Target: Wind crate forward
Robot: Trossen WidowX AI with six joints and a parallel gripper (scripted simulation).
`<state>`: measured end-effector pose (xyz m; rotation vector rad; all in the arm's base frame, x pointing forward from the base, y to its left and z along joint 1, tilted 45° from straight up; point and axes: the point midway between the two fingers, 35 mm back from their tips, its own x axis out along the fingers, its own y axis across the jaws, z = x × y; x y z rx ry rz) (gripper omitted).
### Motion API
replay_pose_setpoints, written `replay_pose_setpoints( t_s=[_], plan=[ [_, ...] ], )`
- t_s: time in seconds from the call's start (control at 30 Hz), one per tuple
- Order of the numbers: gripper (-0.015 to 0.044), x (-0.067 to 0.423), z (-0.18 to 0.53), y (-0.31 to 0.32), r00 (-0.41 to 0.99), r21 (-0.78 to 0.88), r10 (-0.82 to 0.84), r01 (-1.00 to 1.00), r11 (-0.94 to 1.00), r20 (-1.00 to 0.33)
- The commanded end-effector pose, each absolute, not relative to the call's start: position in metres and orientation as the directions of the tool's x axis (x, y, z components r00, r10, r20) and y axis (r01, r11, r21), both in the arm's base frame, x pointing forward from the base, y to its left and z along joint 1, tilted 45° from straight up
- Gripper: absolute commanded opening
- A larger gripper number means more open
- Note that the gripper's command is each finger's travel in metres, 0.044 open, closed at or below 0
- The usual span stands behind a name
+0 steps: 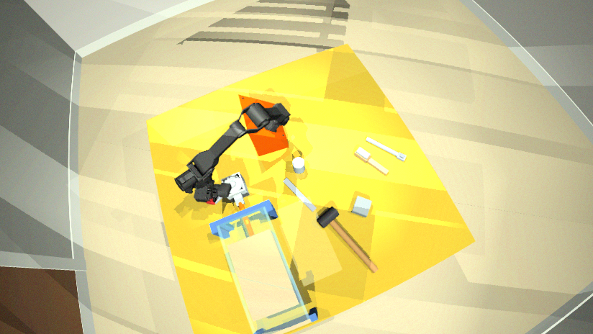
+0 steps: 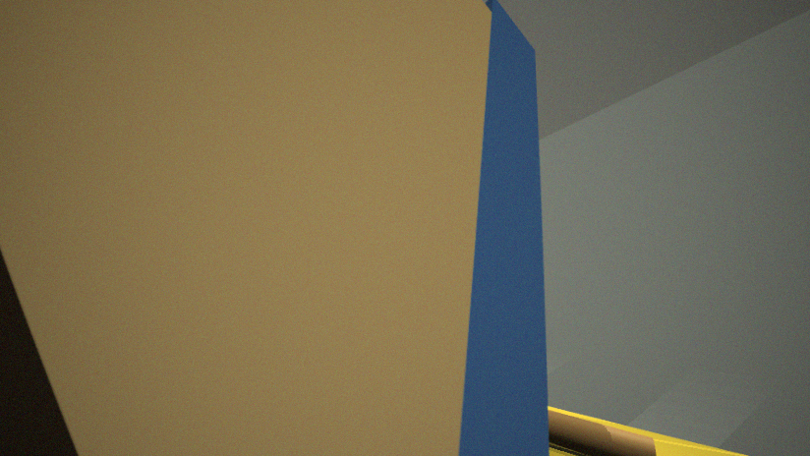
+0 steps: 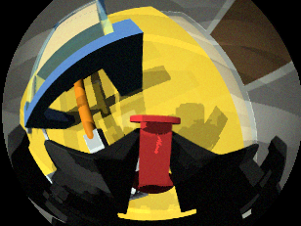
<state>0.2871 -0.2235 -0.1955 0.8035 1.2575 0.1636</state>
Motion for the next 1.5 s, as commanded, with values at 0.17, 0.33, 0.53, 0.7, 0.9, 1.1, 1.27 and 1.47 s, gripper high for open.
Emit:
replay_pose_setpoints(
  t_s=[0.17,0.33,0.53,0.7,0.9,1.1,1.27,1.47],
  plan=[
    [0.0000,0.307,-0.185,-0.205,0.348,0.643,0.550,0.275,0.715,-0.759],
    [0.0000,0.311,-0.182,-0.201,0.348,0.644,0.550,0.275,0.714,-0.759],
    [0.0000,0.314,-0.178,-0.197,0.348,0.644,0.550,0.274,0.714,-0.759],
    [0.0000,0.317,-0.175,-0.193,0.348,0.644,0.551,0.274,0.714,-0.758],
    [0.0000,0.320,-0.171,-0.188,0.348,0.645,0.551,0.274,0.713,-0.758],
    [0.0000,0.322,-0.166,-0.183,0.348,0.645,0.552,0.274,0.713,-0.758],
    [0.0000,0.324,-0.163,-0.179,0.348,0.645,0.552,0.274,0.713,-0.758],
    [0.0000,0.325,-0.158,-0.174,0.348,0.646,0.552,0.274,0.713,-0.757]
  ],
)
